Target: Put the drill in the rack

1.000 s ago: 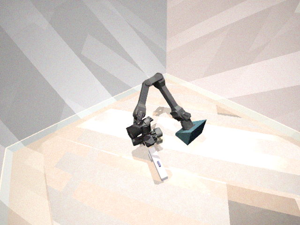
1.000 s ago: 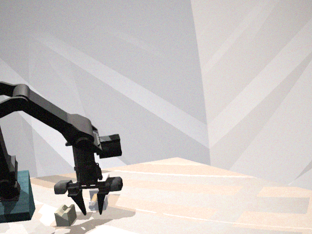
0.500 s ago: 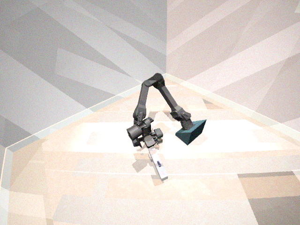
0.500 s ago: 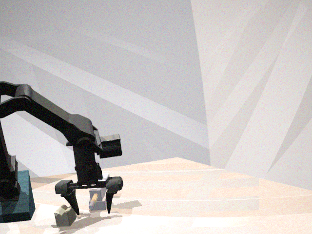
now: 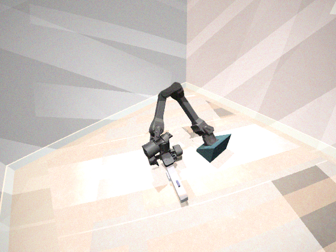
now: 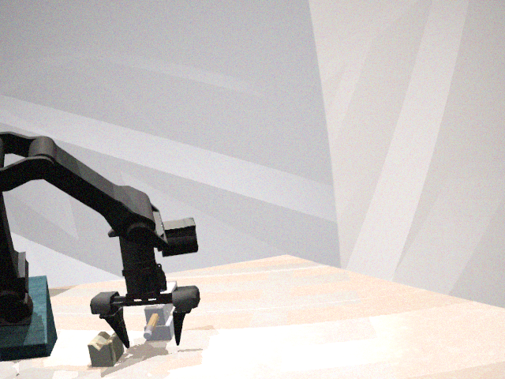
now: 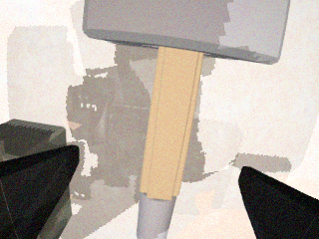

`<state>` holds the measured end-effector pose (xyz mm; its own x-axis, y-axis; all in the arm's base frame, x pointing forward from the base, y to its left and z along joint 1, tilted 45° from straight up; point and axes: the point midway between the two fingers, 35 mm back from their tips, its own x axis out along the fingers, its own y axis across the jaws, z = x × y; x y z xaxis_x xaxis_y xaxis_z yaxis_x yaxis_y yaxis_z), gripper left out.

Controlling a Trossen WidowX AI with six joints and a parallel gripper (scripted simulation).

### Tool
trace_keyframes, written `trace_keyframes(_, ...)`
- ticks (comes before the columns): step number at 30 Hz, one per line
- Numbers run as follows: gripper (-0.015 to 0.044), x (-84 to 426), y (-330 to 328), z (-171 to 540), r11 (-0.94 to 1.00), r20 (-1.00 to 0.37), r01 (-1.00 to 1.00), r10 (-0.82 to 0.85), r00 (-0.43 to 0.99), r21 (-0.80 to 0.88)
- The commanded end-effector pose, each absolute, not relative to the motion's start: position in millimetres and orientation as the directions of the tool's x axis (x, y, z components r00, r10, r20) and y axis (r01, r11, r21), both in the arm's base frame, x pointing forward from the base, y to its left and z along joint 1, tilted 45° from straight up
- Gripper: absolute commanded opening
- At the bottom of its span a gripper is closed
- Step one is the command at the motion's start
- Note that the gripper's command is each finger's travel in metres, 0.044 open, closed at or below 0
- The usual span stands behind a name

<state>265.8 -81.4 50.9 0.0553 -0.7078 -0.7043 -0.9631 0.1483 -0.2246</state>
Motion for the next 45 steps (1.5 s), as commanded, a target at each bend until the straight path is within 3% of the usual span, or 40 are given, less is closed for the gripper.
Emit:
trace_keyframes(1,0.044,266.2,-80.4,47.9,0.153,-0.707,-0.963,-0.705,0.052,-0.224)
trace_keyframes(12,0.044,266.9,-79.4,44.9,0.153,-0.707,-0.963,-0.705,0.052,-0.224)
trace_keyframes(28,0.002,267.2,-80.1,47.8,0.148,-0.704,-0.963,-0.708,0.056,-0.226)
trace_keyframes(45,0.0,264.6,-77.7,49.3,0.153,-0.708,-0.963,-0.705,0.052,-0.223)
